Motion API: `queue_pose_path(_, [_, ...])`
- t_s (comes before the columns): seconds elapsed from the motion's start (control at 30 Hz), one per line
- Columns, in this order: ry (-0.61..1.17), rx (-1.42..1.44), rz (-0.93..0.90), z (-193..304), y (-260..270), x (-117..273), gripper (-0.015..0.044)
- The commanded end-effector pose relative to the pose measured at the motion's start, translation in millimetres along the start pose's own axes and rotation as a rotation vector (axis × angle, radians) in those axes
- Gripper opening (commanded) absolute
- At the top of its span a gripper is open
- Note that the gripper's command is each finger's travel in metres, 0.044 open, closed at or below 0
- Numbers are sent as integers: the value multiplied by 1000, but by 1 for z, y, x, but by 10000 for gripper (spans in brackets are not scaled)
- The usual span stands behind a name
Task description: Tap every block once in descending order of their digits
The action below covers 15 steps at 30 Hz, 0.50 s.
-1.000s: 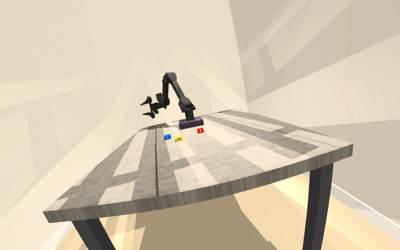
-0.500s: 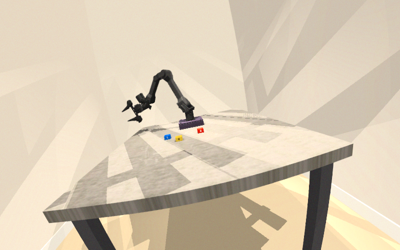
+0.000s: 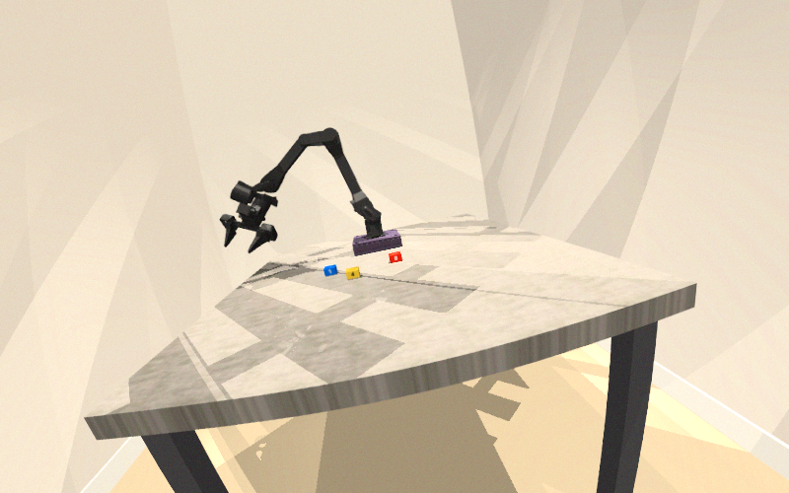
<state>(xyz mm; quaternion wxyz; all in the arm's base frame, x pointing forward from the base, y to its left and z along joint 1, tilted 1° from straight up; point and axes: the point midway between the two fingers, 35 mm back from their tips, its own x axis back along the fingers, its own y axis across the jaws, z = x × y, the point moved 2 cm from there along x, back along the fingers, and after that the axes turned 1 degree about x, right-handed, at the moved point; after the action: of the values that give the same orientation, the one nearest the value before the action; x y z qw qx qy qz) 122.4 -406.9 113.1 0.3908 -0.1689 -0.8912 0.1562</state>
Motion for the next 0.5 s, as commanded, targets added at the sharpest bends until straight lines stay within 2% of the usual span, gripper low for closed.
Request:
queue_pose_path(0.0, [95,-72,-159,-50,47,-15,400])
queue_pose_path(0.23, [322,-110,-373,-109,137,-11,400])
queue_pose_path(0.47, [598,-40,-477,-143,219,30,400])
